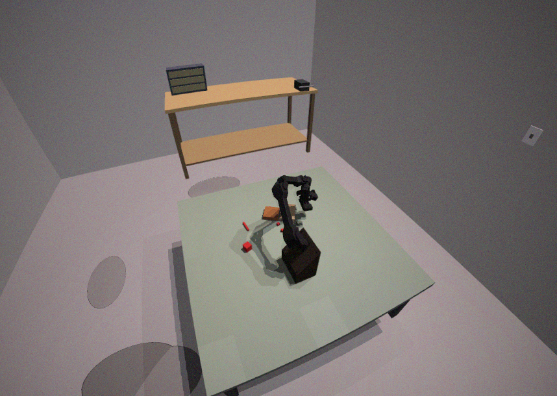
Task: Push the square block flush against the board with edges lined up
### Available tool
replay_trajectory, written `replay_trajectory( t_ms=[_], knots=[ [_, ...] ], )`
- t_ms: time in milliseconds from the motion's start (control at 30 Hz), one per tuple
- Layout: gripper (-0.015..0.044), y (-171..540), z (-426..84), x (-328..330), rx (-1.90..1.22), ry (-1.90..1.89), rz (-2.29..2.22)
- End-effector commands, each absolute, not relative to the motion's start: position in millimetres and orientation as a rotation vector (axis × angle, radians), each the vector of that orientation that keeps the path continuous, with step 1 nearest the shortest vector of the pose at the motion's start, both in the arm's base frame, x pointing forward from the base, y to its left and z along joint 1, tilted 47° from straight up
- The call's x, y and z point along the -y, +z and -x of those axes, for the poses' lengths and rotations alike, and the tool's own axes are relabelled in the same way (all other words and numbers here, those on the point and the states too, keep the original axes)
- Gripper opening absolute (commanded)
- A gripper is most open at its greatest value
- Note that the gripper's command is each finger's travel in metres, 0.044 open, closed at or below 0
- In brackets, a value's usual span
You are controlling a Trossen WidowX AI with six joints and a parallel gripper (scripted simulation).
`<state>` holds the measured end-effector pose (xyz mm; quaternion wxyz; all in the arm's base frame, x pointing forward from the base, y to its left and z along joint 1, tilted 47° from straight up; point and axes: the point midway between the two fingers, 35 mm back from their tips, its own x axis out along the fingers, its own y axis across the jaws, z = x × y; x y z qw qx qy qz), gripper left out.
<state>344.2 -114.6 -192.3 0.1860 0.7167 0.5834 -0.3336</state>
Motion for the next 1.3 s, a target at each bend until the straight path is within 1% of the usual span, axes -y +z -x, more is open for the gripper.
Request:
replay_trajectory(
  t_ms=[0, 600, 1267],
  knots=[
    [0.0000, -191, -344, 114, -1.660, -0.798, -1.918],
    [0.0000, -185, -344, 108, -1.654, -0.229, -1.472],
    [0.0000, -179, -344, 102, -1.516, 0.320, -0.942]
  ],
)
